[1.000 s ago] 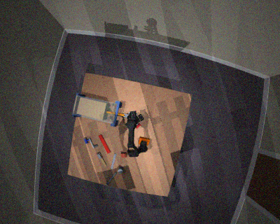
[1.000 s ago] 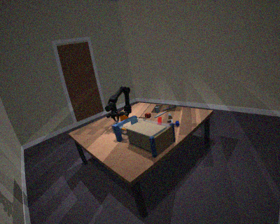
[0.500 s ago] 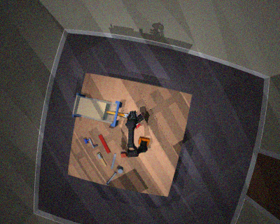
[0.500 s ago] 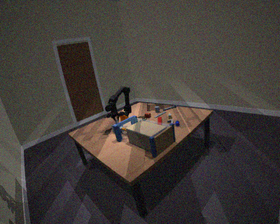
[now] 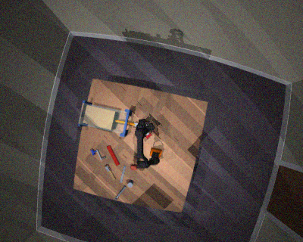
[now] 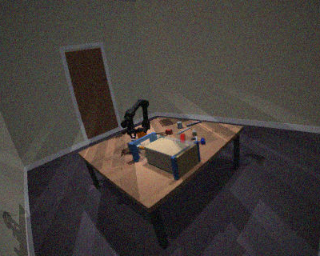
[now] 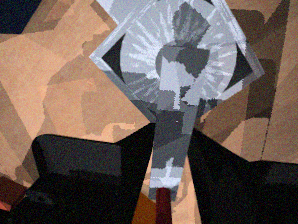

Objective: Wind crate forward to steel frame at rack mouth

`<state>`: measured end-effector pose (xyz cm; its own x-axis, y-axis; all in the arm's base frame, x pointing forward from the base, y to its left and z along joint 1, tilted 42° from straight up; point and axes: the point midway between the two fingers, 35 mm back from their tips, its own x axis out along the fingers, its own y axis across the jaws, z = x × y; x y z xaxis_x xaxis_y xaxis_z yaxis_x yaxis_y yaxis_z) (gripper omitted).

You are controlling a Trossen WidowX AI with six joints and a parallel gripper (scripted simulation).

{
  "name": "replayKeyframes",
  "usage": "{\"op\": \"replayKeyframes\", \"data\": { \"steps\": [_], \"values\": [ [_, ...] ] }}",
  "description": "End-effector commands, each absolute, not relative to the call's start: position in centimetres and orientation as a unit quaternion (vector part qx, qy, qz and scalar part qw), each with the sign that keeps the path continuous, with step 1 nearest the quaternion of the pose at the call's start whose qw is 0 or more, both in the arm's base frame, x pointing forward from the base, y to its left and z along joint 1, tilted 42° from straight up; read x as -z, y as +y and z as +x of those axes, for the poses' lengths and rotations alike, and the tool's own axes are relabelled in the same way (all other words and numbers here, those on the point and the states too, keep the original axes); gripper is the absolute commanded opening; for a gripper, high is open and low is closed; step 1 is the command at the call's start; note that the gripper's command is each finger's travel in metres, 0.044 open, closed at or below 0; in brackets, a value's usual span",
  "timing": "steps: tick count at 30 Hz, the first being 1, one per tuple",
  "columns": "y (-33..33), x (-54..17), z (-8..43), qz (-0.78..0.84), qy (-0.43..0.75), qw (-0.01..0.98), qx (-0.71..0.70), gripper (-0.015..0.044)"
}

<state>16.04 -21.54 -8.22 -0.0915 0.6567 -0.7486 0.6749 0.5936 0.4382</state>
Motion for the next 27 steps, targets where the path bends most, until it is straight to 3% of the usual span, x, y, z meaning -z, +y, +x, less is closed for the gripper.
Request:
{"op": "replayKeyframes", "data": {
  "steps": [1, 27],
  "values": [
    [-21.60, 8.14, 16.12, 0.452, 0.737, 0.502, 0.009, 0.0000],
    [-20.88, 8.24, 16.63, 0.492, 0.735, 0.462, 0.063, 0.0000]
  ]
}}
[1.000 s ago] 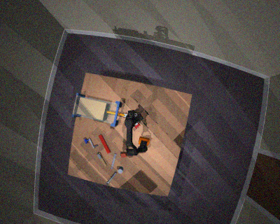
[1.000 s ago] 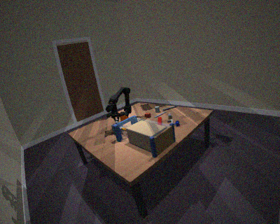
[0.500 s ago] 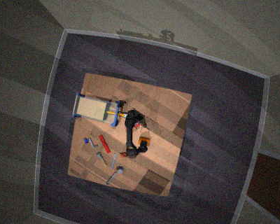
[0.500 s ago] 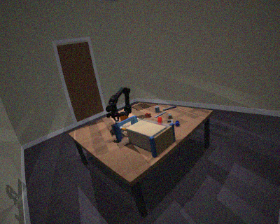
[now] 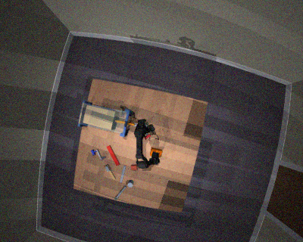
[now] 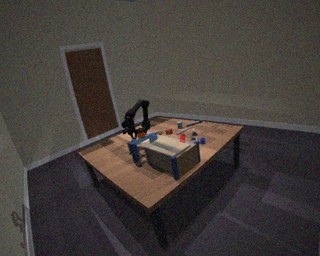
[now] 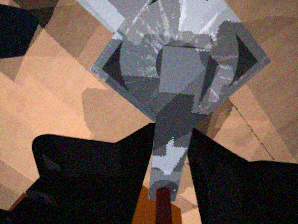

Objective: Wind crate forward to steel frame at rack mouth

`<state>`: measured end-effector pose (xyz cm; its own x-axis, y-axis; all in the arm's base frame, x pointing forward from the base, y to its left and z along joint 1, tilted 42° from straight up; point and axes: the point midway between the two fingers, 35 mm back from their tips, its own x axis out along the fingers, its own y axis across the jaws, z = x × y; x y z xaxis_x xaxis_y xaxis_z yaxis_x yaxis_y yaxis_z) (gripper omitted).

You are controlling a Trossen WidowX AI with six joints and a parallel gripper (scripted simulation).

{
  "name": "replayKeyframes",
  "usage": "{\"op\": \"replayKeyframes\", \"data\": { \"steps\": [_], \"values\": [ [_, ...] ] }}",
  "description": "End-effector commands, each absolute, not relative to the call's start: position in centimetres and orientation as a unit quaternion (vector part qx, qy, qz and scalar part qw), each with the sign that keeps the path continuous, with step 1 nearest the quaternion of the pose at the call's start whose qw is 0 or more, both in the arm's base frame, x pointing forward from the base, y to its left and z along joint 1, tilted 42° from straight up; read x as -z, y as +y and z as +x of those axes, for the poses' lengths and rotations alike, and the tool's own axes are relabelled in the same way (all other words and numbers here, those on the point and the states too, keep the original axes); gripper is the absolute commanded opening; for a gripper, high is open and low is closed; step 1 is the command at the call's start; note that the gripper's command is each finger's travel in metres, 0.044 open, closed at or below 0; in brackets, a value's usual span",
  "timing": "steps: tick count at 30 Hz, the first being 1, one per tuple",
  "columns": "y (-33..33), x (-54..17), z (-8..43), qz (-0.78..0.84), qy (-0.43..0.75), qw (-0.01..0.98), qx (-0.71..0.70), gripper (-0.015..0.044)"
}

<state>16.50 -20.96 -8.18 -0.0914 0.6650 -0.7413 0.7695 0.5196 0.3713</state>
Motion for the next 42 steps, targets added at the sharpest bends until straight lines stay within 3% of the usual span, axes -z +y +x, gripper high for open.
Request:
{"op": "replayKeyframes", "data": {
  "steps": [1, 25, 42],
  "values": [
    [-20.9, 8.2, 16.6, 0.494, 0.735, 0.461, 0.065, 0.0000],
    [-20.3, 8.0, 17.5, 0.552, 0.720, 0.394, 0.147, 0.0000],
    [-20.4, 8.0, 18.4, 0.631, 0.672, 0.269, 0.280, 0.0000]
  ]
}}
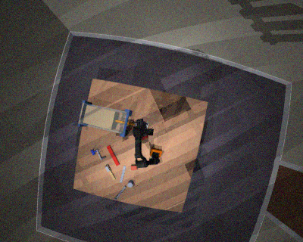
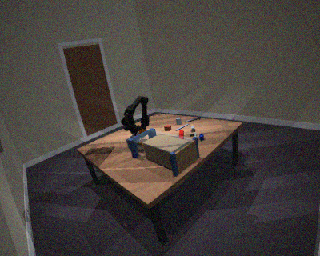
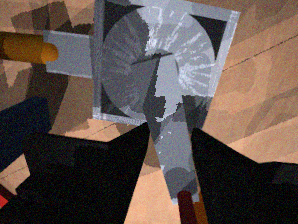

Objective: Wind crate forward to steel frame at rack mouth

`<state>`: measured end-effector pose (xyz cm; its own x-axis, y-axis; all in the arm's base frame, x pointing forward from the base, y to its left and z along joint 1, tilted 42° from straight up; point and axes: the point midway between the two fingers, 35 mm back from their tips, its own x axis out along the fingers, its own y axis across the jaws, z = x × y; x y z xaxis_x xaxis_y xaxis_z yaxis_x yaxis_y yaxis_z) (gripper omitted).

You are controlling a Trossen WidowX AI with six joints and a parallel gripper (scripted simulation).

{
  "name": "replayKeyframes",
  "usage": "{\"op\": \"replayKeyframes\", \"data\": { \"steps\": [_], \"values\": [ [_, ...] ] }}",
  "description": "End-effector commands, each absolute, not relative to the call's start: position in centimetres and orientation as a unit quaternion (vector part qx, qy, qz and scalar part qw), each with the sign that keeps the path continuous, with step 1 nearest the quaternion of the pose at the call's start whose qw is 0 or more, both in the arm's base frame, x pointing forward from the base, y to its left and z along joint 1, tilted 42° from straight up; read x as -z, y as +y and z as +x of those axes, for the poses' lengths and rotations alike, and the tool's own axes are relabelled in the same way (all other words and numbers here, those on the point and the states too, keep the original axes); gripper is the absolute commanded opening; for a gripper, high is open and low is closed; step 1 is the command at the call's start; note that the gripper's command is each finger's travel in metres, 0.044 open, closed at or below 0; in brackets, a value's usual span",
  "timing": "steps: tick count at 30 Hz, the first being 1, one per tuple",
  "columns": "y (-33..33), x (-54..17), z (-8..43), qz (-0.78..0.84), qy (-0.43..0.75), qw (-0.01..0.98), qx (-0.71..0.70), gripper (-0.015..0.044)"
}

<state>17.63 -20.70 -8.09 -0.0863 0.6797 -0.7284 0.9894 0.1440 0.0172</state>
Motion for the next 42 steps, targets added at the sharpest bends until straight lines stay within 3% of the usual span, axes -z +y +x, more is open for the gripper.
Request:
{"op": "replayKeyframes", "data": {
  "steps": [1, 19, 42],
  "values": [
    [-20.4, 8.0, 18.5, 0.640, 0.663, 0.250, 0.298, 0.0000],
    [-21.2, 8.8, 19.2, 0.705, 0.513, 0.017, 0.489, 0.0000],
    [-21.4, 9.2, 19.9, 0.707, 0.416, -0.100, 0.563, 0.0000]
  ]
}}
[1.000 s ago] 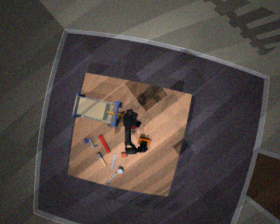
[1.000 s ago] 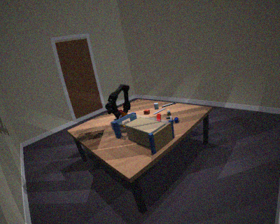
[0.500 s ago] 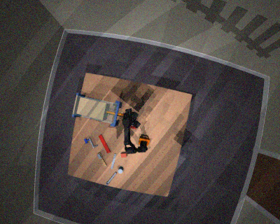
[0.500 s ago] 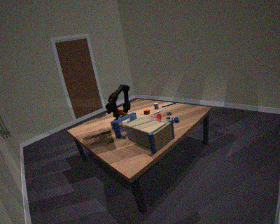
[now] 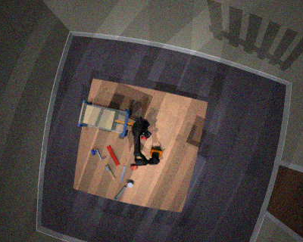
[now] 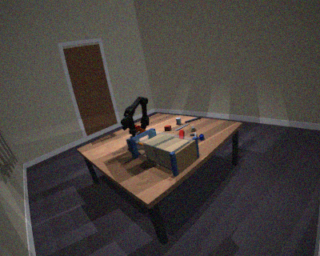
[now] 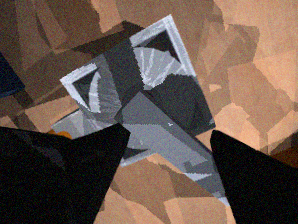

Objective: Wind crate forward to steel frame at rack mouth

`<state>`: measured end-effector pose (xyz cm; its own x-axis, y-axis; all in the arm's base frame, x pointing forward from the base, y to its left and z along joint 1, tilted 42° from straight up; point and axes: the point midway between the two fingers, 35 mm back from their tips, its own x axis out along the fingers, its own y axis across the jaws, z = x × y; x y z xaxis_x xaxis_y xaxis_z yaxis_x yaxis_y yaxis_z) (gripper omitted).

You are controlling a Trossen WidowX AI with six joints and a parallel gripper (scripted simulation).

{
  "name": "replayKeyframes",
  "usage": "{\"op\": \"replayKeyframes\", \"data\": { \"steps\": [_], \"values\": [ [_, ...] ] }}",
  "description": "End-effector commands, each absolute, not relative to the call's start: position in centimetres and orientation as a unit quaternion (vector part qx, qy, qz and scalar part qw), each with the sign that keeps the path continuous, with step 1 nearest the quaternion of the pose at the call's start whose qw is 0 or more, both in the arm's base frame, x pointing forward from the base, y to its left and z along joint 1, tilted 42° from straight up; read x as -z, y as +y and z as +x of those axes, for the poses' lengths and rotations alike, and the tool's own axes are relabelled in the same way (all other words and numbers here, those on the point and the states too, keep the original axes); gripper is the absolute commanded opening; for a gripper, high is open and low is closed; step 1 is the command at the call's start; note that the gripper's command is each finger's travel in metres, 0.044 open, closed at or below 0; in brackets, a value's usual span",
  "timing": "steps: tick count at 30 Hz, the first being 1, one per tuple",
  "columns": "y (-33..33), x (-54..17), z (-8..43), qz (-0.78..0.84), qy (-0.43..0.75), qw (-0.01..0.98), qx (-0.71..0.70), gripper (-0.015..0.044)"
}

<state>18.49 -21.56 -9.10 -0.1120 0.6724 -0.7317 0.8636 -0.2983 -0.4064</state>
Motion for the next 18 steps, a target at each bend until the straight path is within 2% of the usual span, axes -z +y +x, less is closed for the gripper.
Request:
{"op": "replayKeyframes", "data": {
  "steps": [1, 18],
  "values": [
    [-21.46, 9.23, 19.90, 0.707, 0.413, -0.104, 0.564, 0.0000],
    [-21.61, 9.39, 20.29, 0.700, 0.358, -0.163, 0.596, 0.0000]
  ]
}}
